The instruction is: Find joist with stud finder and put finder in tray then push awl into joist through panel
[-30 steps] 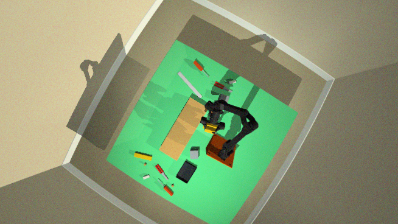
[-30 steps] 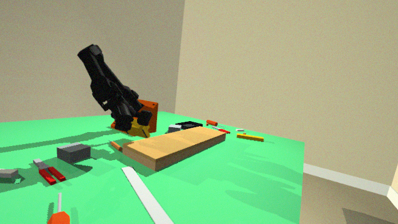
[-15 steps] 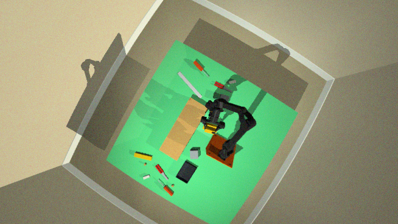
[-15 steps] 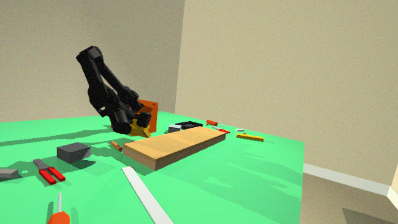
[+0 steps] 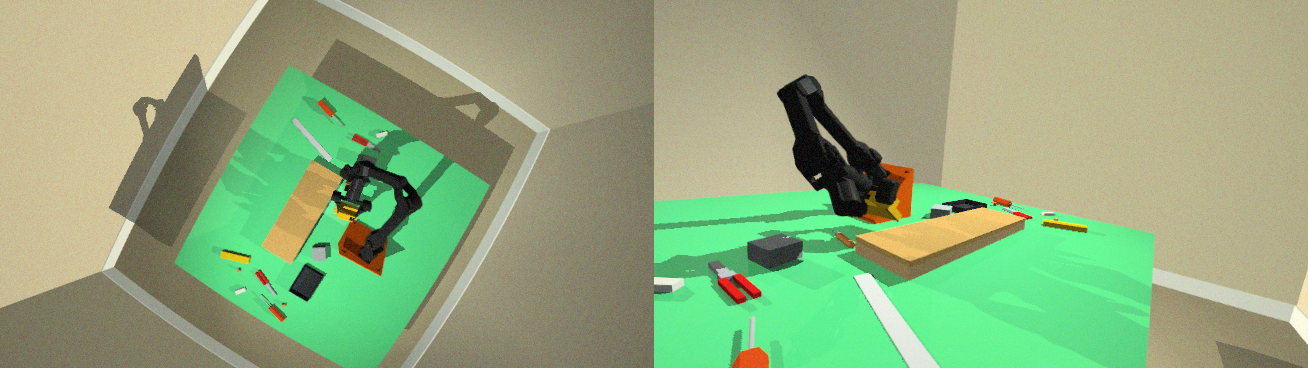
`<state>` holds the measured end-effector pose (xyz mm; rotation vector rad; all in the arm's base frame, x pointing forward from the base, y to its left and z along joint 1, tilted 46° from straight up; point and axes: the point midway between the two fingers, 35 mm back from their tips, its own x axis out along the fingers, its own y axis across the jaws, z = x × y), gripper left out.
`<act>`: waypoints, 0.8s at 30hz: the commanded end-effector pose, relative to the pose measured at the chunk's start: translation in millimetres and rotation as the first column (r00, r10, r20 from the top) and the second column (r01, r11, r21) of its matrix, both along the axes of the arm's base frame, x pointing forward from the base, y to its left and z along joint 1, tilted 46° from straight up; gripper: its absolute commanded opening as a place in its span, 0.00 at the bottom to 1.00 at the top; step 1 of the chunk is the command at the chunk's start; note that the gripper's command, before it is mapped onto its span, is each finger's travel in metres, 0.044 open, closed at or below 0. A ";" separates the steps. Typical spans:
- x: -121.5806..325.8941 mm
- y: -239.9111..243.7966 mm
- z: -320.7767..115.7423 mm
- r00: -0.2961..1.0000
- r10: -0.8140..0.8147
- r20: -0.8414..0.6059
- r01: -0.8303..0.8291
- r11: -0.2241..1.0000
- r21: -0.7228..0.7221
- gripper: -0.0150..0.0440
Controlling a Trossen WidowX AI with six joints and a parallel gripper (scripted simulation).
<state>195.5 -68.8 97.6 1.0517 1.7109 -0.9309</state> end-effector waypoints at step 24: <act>4.0 -21.8 -21.9 1.000 -0.001 0.003 0.001 1.000 0.000 0.25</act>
